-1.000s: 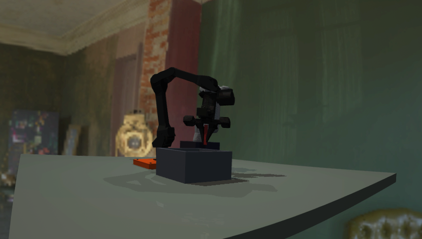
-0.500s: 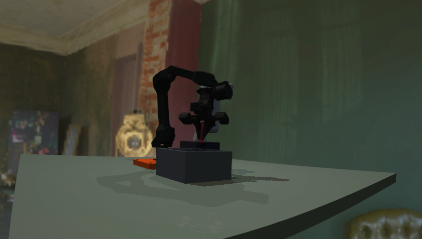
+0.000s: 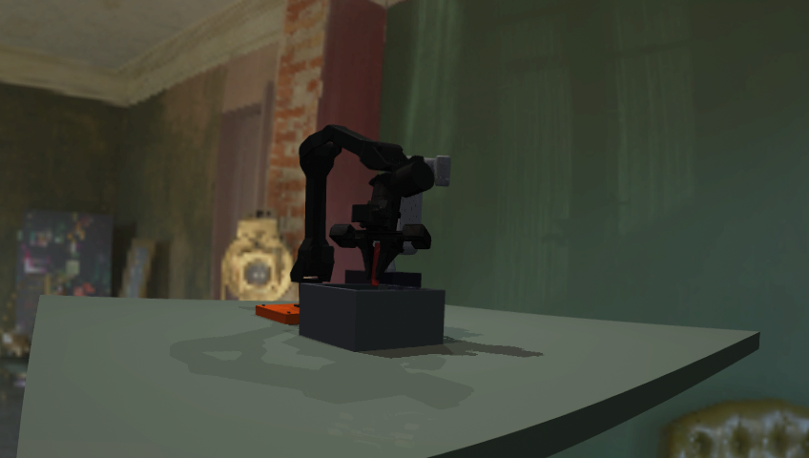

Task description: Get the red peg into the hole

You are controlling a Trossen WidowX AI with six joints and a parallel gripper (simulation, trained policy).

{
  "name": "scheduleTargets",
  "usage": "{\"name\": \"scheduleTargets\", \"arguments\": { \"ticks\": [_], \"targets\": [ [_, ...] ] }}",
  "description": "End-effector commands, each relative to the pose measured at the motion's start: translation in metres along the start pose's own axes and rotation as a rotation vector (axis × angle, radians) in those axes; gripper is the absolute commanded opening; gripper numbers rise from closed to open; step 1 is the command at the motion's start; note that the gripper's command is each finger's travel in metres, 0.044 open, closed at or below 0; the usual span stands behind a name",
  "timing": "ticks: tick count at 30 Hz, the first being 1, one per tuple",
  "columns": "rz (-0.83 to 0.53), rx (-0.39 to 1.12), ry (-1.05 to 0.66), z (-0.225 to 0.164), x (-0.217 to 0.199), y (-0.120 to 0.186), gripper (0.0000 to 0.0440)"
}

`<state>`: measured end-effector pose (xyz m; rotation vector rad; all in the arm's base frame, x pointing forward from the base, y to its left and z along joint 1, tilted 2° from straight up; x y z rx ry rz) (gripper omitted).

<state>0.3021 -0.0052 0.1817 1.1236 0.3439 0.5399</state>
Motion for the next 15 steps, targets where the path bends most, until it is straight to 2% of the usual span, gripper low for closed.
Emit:
{"name": "scheduleTargets", "arguments": {
  "ticks": [1, 11, 13, 15],
  "targets": [
    [0.002, 0.018, 0.024, 0.010, 0.000, -0.013, 0.0001],
    [0.020, 0.078, 0.115, 0.020, 0.000, -0.045, 0.0000],
    [0.021, 0.097, 0.136, 0.019, 0.000, -0.051, 0.0014],
    [0.021, 0.117, 0.153, 0.018, 0.000, -0.057, 0.0051]
  ]
}}
Point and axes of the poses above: the point midway between the two fingers, 35 mm back from their tips, its own y axis back along the fingers, its own x axis across the jaws, z = x × y, the point moved 6 cm from there along y, back along the fingers, and after that the axes turned 1 degree about y, right-handed, at the moved point
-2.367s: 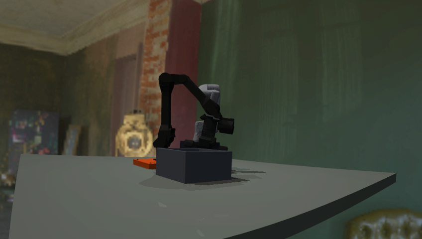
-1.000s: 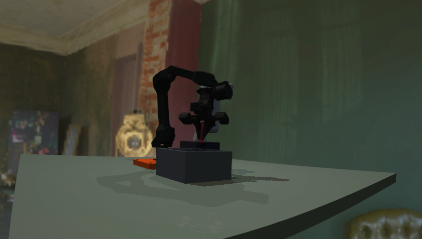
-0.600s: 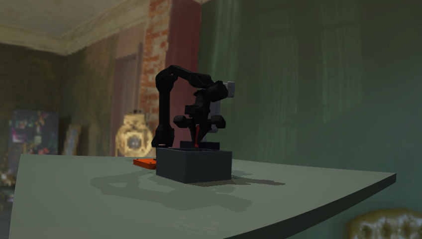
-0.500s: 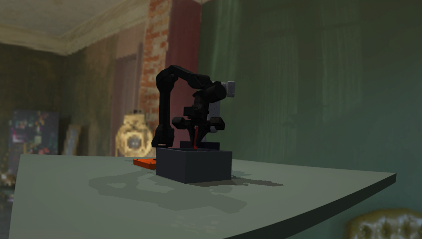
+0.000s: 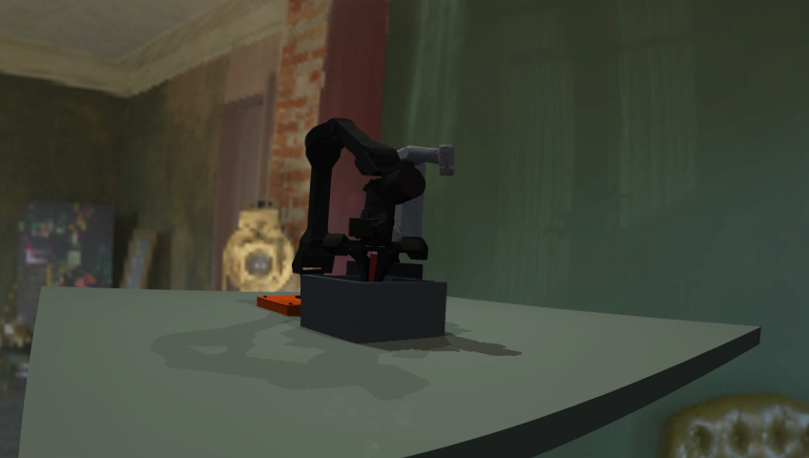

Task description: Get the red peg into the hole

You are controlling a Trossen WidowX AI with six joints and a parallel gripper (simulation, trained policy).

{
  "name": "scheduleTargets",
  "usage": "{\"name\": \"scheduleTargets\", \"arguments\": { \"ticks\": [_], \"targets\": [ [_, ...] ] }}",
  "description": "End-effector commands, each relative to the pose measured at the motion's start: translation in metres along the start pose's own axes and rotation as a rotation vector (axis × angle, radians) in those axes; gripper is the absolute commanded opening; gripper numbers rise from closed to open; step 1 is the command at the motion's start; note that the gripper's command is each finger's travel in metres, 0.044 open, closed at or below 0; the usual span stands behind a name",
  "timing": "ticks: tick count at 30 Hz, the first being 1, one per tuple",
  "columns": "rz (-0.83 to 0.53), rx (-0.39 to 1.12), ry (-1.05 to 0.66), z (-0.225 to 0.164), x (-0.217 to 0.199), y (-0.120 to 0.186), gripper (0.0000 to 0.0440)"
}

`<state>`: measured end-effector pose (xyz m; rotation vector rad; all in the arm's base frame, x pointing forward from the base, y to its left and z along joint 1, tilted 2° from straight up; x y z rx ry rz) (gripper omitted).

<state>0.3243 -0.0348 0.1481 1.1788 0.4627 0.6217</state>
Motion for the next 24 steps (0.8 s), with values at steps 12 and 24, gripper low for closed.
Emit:
{"name": "scheduleTargets", "arguments": {
  "ticks": [12, 24],
  "targets": [
    [0.027, 0.084, 0.080, 0.018, 0.005, -0.016, 0.0258],
    [0.115, 0.131, 0.101, 0.043, 0.030, 0.001, 0.0440]
  ]
}}
Point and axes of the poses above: the point midway between the two fingers, 35 mm back from their tips, its own y axis back along the fingers, its own x axis across the jaws, z = x × y, the point moved 6 cm from there along y, back along the fingers, and after that the axes turned 1 degree about y, right-handed, at the moved point
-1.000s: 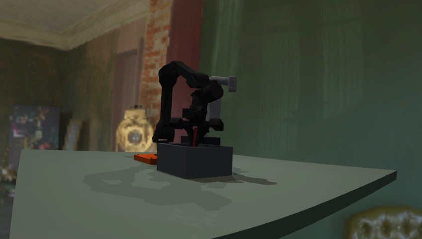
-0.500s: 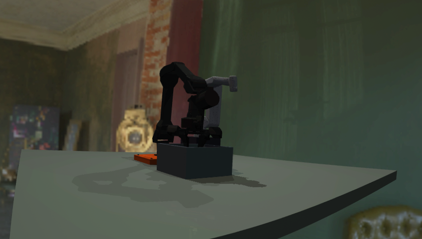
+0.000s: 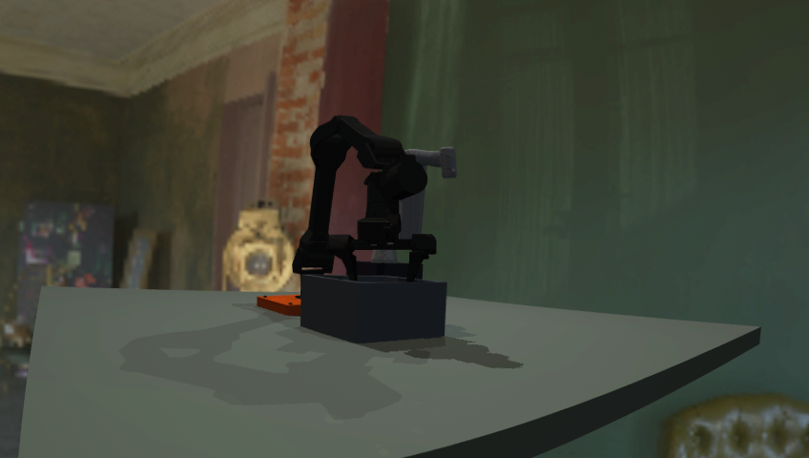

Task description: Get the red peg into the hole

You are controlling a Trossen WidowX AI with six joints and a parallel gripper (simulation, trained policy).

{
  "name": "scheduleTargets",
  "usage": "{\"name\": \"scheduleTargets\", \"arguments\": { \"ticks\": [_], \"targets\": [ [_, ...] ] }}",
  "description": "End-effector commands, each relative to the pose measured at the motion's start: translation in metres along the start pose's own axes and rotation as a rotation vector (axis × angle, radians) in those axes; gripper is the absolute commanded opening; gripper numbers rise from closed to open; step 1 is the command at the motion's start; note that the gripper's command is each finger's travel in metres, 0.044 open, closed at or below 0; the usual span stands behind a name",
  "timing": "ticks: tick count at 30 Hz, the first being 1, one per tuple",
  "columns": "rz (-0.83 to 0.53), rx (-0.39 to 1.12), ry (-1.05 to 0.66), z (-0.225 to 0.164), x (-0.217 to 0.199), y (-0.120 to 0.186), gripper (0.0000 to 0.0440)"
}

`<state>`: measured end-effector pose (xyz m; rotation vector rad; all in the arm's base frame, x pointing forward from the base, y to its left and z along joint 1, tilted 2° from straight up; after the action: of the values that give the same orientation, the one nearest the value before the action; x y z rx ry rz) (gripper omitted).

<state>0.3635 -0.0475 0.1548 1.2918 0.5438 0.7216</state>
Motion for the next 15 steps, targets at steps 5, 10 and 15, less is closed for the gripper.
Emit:
{"name": "scheduleTargets", "arguments": {
  "ticks": [5, 10, 15],
  "targets": [
    [0.084, 0.020, 0.030, 0.016, 0.022, 0.019, 0.0440],
    [0.133, 0.020, 0.045, 0.023, 0.036, 0.033, 0.0440],
    [0.164, 0.013, 0.055, 0.026, 0.044, 0.042, 0.0440]
  ]
}}
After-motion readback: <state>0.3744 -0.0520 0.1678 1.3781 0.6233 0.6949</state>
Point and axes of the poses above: the point midway between the two fingers, 35 mm back from their tips, its own y axis back along the fingers, its own x axis across the jaws, z = x × y, the point moved 6 cm from there along y, back along the fingers, and after that the axes turned 1 degree about y, right-handed, at the moved point
